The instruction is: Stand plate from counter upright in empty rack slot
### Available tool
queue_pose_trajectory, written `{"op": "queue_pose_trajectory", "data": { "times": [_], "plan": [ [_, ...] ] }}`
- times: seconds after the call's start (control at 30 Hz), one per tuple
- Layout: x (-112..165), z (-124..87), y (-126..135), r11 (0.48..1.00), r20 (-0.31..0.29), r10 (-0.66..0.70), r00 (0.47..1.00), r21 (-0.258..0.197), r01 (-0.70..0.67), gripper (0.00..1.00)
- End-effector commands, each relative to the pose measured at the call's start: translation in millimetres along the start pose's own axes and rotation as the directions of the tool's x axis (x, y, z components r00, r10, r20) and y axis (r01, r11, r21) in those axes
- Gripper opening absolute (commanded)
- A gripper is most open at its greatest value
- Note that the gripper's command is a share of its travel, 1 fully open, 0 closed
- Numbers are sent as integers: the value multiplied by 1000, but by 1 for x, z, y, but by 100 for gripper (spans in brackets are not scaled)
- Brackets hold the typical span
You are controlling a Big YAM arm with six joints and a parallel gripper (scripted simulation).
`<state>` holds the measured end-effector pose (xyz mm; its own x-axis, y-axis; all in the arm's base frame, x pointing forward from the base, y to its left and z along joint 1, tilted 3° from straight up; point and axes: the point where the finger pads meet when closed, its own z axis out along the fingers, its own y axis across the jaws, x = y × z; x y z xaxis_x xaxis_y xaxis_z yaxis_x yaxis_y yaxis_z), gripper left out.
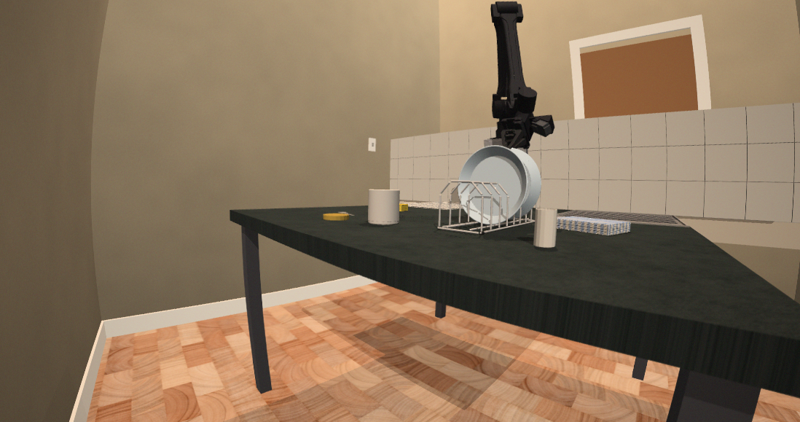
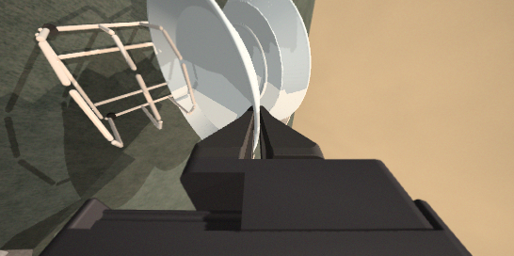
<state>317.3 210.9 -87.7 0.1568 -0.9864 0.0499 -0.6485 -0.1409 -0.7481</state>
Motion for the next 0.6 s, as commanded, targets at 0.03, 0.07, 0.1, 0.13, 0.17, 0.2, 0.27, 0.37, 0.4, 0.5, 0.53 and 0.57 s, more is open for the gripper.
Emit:
{"op": "queue_pose_trajectory", "data": {
  "times": [0.03, 0.07, 0.1, 0.13, 0.17, 0.2, 0.27, 0.37, 0.4, 0.5, 0.53, 0.57],
  "plan": [
    [-9, 9, -15, 999, 19, 21, 1000, 50, -22, 0],
    [-9, 10, -14, 999, 19, 21, 1000, 50, -22, 0],
    [-9, 11, -13, 999, 18, 21, 1000, 50, -22, 0],
    [-8, 11, -13, 999, 18, 21, 1000, 50, -22, 0],
    [-8, 12, -12, 998, 17, 22, 1000, 50, -22, 0],
    [-8, 12, -12, 998, 17, 22, 1000, 50, -23, 0],
    [-8, 12, -12, 998, 17, 24, 1000, 50, -25, 0],
    [-8, 12, -12, 998, 17, 24, 1000, 50, -25, 0],
    [-8, 12, -12, 998, 18, 24, 1000, 51, -25, 0],
    [-8, 12, -12, 998, 18, 25, 1000, 52, -26, 0],
    [-8, 12, -12, 998, 18, 25, 1000, 52, -26, 0],
    [-8, 12, -12, 998, 18, 25, 1000, 52, -26, 0]
  ]
}}
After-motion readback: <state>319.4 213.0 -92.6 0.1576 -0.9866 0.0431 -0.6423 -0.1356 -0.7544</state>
